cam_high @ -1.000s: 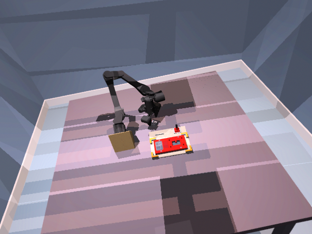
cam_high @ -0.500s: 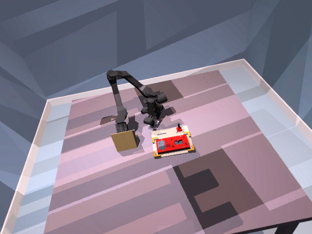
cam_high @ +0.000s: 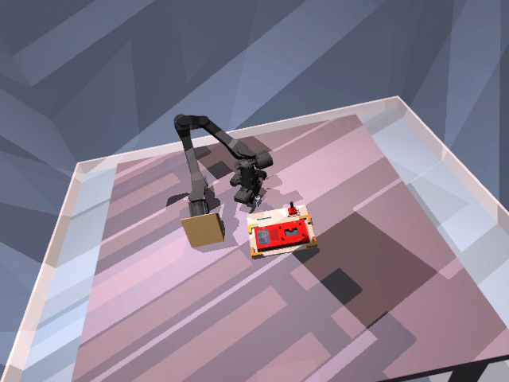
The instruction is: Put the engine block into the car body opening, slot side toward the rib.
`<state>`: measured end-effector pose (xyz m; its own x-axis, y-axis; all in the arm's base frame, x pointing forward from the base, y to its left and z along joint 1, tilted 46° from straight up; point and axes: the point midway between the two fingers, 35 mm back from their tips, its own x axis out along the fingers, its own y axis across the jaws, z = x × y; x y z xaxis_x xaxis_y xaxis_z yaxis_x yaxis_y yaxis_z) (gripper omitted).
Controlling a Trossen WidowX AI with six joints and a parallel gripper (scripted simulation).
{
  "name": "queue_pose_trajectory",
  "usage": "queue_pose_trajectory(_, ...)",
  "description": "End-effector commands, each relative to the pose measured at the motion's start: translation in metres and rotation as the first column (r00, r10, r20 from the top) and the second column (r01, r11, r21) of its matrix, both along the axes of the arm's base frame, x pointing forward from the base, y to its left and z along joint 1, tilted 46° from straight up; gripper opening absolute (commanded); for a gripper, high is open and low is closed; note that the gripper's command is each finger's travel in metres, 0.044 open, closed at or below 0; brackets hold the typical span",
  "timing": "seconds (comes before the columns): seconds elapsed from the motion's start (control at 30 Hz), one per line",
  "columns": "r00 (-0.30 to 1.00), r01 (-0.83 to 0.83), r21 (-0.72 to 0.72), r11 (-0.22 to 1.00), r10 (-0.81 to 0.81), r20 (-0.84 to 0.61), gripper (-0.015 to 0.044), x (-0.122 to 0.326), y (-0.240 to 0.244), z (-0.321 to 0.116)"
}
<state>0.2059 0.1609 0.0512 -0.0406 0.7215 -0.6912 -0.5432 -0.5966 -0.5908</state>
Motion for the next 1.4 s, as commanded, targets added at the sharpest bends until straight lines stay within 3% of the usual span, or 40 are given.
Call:
queue_pose_trajectory(0.0, 1.0, 0.003, -0.003, 1.0, -0.003, -0.002, 0.0026, 0.001, -0.002, 0.001)
queue_pose_trajectory(0.03, 1.0, 0.003, -0.005, 1.0, -0.003, -0.001, 0.0, 0.002, -0.003, 0.002)
queue_pose_trajectory(1.37, 1.0, 0.003, -0.009, 1.0, -0.003, -0.003, 0.0, 0.006, -0.089, 0.084)
